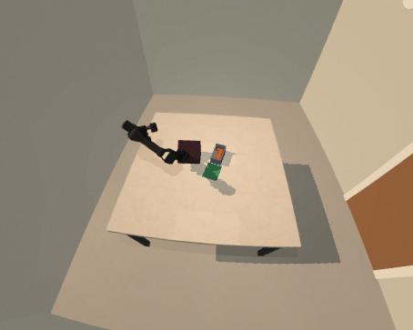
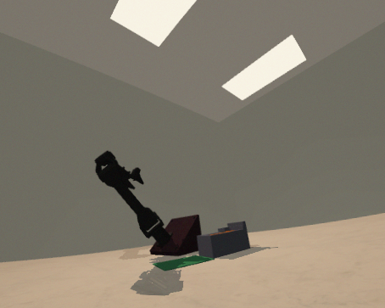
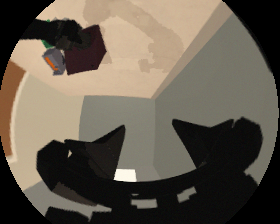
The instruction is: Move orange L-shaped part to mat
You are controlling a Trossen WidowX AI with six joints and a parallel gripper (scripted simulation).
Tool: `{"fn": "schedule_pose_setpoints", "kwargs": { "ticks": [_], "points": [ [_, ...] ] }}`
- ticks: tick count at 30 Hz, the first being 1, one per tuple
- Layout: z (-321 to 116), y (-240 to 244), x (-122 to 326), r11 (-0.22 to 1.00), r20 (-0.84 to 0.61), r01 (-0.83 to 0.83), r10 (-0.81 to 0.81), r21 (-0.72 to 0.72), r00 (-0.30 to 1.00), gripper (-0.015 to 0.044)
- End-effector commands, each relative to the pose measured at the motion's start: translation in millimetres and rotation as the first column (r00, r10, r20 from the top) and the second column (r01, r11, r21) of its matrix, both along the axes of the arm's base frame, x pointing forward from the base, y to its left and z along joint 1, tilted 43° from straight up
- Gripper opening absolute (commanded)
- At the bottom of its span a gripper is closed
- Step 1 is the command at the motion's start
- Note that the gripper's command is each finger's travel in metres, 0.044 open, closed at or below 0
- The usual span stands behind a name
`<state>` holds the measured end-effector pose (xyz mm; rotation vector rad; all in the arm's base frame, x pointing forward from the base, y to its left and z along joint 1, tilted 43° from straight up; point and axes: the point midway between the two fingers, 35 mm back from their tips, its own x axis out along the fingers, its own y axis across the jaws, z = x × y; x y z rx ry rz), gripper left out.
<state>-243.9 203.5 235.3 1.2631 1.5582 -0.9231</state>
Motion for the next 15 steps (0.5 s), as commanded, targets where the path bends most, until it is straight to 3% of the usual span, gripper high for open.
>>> {"fn": "schedule_pose_setpoints", "kwargs": {
  "ticks": [1,5,8,11,15],
  "points": [
    [-1,2,1,1.000,-0.001,0.023,-0.023,-0.002,1.000,0.0374],
    [-13,33,29,0.954,0.000,0.300,-0.300,-0.019,0.954,0.0269],
    [-24,53,52,0.844,-0.012,0.535,-0.536,-0.035,0.844,0.0190],
    [-38,81,88,0.614,-0.023,0.788,-0.789,-0.033,0.614,0.0180],
    [-56,106,134,0.231,-0.035,0.972,-0.973,-0.039,0.230,0.0180]
  ]
}}
